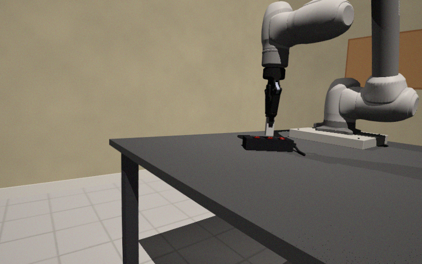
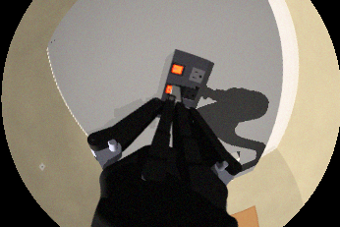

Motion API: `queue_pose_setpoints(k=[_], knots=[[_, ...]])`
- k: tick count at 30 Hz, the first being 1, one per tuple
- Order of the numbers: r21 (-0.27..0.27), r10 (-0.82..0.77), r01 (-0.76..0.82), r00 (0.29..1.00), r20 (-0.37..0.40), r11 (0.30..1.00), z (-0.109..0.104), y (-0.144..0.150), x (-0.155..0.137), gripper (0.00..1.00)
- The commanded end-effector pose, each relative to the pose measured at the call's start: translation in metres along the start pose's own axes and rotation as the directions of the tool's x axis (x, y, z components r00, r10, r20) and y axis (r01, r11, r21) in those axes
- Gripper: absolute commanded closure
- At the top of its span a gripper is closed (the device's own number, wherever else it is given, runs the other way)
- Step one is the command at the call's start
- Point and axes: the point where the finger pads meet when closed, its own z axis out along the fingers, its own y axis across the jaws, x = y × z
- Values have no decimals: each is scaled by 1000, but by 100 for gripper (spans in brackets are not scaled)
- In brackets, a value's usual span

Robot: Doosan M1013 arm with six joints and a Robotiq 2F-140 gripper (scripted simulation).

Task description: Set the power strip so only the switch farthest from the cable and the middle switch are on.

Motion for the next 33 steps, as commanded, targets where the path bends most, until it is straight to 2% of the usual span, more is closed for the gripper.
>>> queue_pose_setpoints(k=[1,12,33], knots=[[0,0,0,1000,0,1000,-2,0,0,100],[0,0,0,1000,0,1000,-30,0,0,100],[0,0,0,1000,0,1000,-31,0,0,100]])
